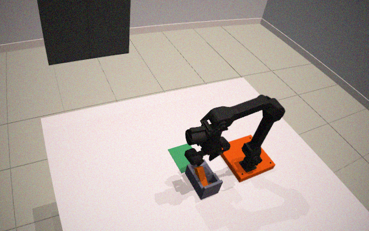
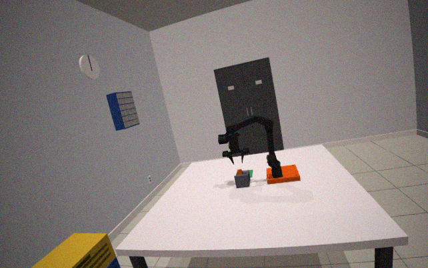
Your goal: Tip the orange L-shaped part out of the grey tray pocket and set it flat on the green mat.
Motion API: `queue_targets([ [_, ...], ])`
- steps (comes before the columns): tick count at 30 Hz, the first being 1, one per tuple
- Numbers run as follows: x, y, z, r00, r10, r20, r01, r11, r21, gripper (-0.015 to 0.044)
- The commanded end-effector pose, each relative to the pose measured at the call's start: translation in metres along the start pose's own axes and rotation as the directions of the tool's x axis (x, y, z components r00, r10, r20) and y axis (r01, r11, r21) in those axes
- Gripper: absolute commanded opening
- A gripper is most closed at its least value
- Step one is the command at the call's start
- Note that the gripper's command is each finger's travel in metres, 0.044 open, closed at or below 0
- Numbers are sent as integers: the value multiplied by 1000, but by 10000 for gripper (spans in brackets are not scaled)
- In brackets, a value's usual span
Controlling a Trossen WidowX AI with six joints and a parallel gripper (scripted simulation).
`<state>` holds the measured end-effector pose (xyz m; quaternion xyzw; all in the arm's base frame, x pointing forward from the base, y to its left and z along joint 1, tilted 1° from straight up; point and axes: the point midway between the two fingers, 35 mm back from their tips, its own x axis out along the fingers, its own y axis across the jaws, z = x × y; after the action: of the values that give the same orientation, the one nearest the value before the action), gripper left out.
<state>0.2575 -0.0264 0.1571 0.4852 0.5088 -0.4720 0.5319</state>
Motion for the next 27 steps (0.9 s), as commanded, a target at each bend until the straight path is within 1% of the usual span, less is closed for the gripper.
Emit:
queue_targets([
  [1,1,0,4,1000,-6,0,6,996,90,280],
  [4,7,0,4,1000,-6,0,6,996,90,280],
  [10,32,0,4,1000,-6,0,6,996,90,280],
  [27,53,1,4,1000,-6,0,6,996,90,280],
])
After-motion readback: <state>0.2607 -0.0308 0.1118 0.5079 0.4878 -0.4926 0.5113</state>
